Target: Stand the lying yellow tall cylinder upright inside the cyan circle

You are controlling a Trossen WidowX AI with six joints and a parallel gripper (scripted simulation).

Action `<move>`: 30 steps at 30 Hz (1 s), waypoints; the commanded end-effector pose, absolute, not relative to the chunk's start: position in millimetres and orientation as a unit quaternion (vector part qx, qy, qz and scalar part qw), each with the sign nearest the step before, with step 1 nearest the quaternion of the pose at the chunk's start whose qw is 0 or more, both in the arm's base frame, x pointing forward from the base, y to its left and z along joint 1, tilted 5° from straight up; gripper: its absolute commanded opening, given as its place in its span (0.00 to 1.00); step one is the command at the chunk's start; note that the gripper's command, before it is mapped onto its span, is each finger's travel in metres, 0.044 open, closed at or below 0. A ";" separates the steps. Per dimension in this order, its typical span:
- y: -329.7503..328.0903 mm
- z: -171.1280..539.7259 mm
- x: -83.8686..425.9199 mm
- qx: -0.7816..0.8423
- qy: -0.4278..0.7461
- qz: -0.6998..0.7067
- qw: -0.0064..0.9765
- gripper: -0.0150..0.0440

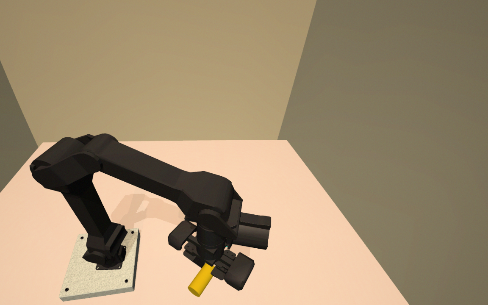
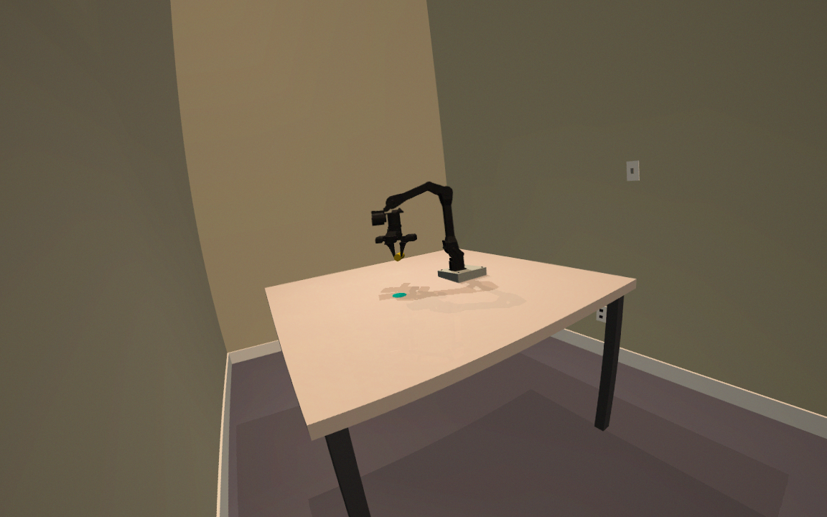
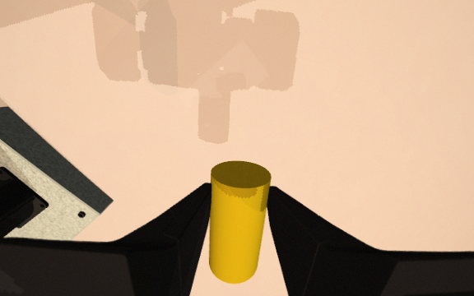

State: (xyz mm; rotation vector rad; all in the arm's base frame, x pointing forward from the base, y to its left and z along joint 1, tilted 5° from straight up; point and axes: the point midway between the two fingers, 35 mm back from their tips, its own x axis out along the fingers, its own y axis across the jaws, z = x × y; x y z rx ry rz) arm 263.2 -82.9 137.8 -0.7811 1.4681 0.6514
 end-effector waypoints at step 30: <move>-7.9 141.5 309.1 -0.387 0.612 0.340 0.600 0.43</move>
